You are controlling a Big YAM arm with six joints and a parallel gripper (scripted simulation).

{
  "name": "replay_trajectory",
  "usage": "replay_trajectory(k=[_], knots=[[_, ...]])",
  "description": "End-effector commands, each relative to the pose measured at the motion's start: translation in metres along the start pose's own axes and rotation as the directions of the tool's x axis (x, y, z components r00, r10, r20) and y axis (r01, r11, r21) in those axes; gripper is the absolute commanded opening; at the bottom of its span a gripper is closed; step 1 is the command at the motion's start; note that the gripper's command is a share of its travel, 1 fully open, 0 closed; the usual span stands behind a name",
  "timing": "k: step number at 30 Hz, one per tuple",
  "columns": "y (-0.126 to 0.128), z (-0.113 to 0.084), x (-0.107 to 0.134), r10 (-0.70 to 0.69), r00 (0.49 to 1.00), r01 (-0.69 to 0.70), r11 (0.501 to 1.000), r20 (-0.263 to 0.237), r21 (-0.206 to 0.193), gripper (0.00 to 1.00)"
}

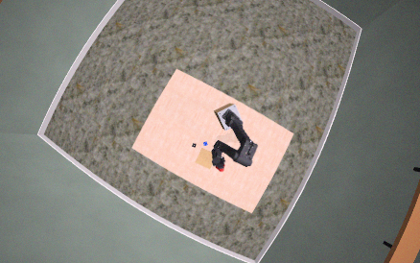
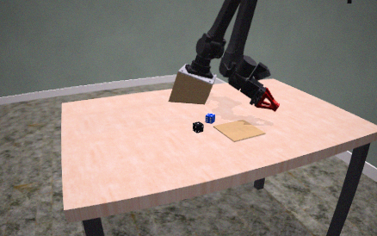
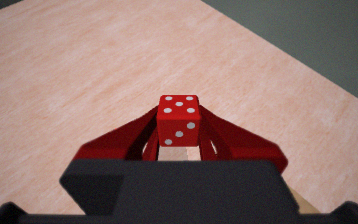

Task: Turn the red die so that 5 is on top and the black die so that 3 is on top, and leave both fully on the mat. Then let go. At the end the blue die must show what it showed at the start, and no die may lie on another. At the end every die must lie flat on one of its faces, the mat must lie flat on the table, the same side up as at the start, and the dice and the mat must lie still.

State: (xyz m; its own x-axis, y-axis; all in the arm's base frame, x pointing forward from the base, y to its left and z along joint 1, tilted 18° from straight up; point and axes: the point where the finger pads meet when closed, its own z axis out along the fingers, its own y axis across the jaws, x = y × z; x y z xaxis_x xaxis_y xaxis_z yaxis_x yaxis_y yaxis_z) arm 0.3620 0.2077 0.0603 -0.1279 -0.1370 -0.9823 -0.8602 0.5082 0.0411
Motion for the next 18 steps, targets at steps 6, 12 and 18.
replay_trajectory(k=[6, 12, 18], knots=[[0.002, 0.016, 0.016, -0.012, 1.0, 0.012, 1.0, 0.023, -0.009, 0.25], [0.003, 0.023, 0.03, -0.011, 1.0, 0.011, 1.0, 0.022, -0.009, 0.25], [0.003, 0.027, 0.038, -0.01, 1.0, 0.01, 1.0, 0.022, -0.01, 0.25]])
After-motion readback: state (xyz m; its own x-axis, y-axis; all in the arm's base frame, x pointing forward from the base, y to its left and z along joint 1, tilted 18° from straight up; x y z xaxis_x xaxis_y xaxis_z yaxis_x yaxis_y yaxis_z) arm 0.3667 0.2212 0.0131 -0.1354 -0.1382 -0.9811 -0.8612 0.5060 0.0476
